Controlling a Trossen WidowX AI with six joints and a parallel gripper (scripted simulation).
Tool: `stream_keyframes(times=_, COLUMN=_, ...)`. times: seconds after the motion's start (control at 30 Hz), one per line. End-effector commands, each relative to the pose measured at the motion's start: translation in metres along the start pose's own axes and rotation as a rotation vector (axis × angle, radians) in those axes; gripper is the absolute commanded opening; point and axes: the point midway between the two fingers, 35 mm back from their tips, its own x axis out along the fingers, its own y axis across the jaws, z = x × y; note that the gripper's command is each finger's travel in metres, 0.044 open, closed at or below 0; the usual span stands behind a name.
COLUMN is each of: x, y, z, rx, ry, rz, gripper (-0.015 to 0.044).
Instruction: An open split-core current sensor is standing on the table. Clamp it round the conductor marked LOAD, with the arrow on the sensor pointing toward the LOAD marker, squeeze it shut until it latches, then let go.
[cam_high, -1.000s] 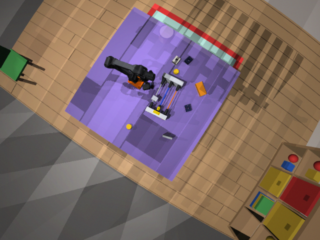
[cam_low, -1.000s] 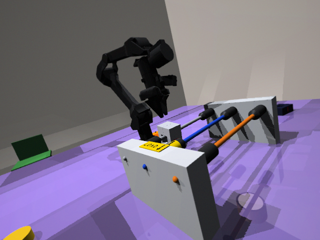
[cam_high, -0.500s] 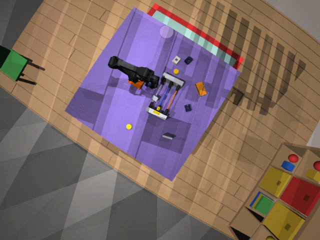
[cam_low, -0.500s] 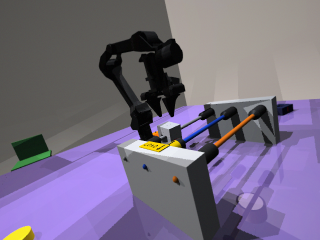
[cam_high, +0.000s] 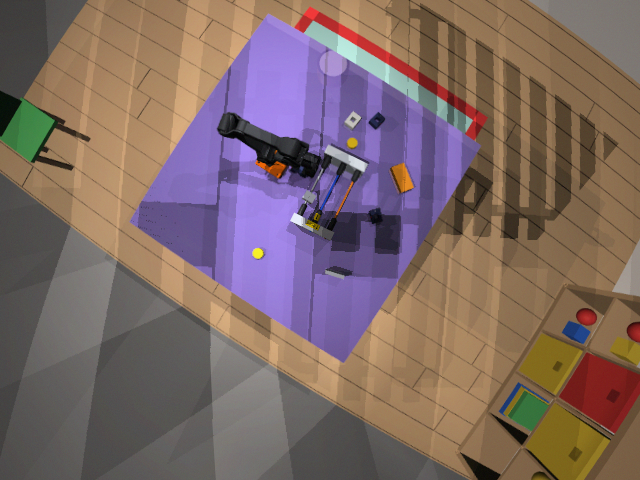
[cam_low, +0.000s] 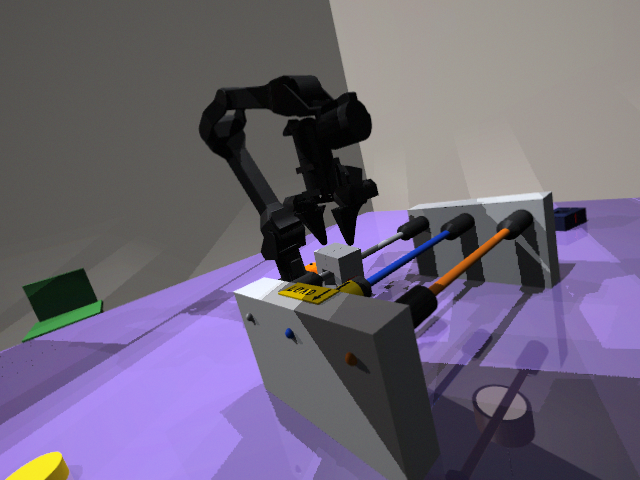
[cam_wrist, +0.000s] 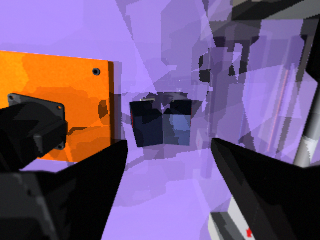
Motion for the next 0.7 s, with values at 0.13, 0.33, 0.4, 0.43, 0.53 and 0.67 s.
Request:
stream_keyframes(times=0.13, x=0.015, y=0.002, z=0.001, rx=-0.005, ry=-0.004, rz=0.009, gripper=0.0320)
stream_keyframes(times=0.33, x=0.024, y=0.003, z=0.001, rx=-0.005, ry=-0.004, rz=0.009, gripper=0.0320)
stream_keyframes(times=0.4, x=0.028, y=0.003, z=0.001, rx=-0.005, ry=-0.004, rz=0.009, gripper=0.0320)
stream_keyframes(times=0.43, x=0.029, y=0.003, z=0.001, rx=-0.005, ry=-0.004, rz=0.009, gripper=0.0320)
stream_keyframes(times=0.53, x=0.034, y=0.004, z=0.001, rx=-0.005, ry=-0.004, rz=0.009, gripper=0.0320)
stream_keyframes(times=0.67, x=0.030, y=0.002, z=0.000, rx=-0.001, ry=0.000, rz=0.003, gripper=0.0307)
